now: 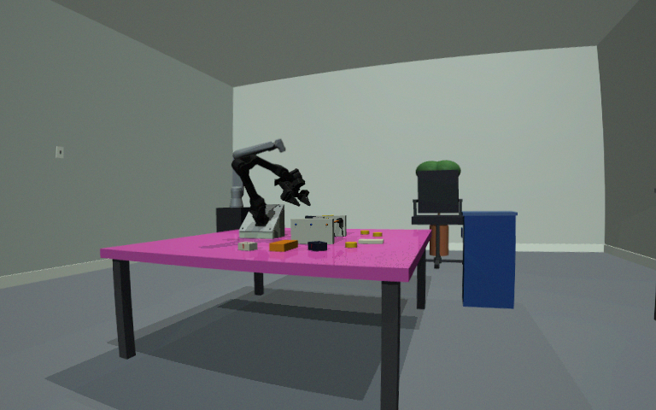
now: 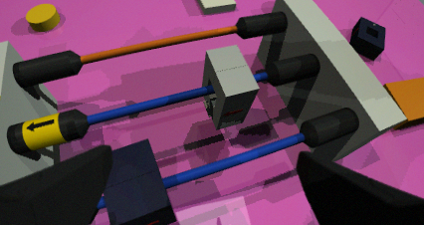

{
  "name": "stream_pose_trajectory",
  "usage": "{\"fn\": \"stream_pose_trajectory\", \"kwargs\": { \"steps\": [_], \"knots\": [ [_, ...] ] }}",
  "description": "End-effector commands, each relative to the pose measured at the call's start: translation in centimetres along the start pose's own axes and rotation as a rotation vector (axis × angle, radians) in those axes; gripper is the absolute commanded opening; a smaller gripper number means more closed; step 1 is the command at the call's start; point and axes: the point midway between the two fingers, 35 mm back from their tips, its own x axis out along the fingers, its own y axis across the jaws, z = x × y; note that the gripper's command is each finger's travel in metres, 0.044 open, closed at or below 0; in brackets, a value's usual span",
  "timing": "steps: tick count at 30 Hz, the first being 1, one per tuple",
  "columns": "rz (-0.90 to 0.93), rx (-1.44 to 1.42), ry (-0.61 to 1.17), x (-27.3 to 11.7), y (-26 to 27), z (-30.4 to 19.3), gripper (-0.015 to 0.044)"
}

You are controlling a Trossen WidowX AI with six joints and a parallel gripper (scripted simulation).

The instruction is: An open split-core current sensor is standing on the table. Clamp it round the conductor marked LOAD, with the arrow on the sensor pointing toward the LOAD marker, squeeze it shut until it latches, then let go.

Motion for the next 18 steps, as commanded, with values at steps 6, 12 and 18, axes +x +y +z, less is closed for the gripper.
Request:
{"fn": "stream_pose_trajectory", "kwargs": {
  "steps": [6,12,18],
  "knots": [
    [0.000,0.051,-0.019,-0.14,-0.07,-0.36,0.0440],
    [0.000,0.051,-0.019,-0.14,-0.07,-0.36,0.0440],
    [0.000,0.036,-0.014,-0.10,-0.06,-0.30,0.0440]
  ]
}}
